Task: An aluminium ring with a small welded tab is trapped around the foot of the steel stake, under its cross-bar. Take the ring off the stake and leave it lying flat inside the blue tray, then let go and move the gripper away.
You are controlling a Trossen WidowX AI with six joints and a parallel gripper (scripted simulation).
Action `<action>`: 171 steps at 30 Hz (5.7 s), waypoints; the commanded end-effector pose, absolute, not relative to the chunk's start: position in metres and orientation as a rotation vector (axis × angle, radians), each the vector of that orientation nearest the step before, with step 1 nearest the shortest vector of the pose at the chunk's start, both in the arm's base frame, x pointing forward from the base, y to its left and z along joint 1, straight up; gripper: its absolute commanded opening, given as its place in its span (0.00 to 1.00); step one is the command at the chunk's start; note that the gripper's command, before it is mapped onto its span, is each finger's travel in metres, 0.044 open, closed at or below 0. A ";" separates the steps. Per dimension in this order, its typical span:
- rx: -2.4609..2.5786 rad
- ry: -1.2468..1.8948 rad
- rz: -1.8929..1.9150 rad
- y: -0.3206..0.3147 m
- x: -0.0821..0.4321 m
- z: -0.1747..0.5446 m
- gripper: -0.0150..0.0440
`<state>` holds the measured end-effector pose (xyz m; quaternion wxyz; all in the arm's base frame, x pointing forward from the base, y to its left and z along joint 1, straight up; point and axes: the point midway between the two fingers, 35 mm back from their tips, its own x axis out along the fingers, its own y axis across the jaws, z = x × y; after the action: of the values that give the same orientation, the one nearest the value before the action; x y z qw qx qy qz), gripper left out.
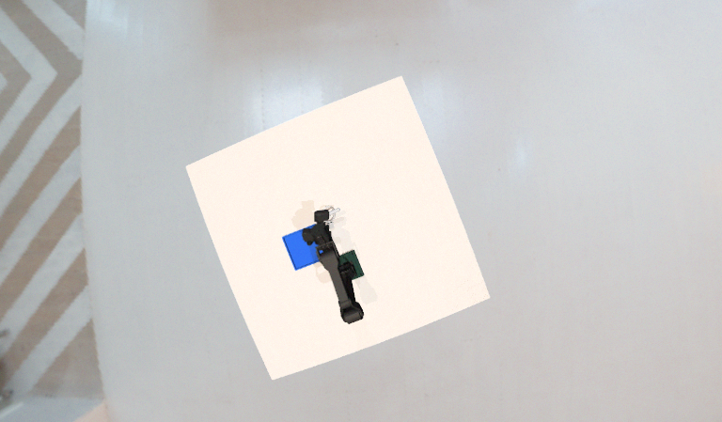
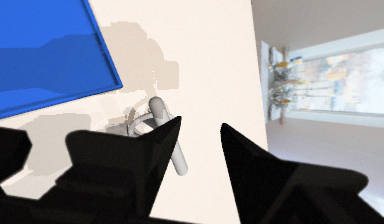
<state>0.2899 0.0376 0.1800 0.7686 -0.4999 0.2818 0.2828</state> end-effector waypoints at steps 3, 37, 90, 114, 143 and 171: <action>-0.926 0.678 0.544 0.036 0.280 0.168 0.59; -0.104 1.003 0.096 0.025 0.220 0.077 0.59; -0.010 1.023 0.020 0.022 0.235 0.029 0.45; -0.012 1.025 0.022 0.022 0.236 0.040 0.25; -0.040 1.200 -0.004 0.031 0.239 0.063 0.25; -0.143 1.424 -0.089 0.050 0.243 0.085 0.25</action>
<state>0.2404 0.0479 0.0814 0.7515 -0.0621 0.6559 -0.0353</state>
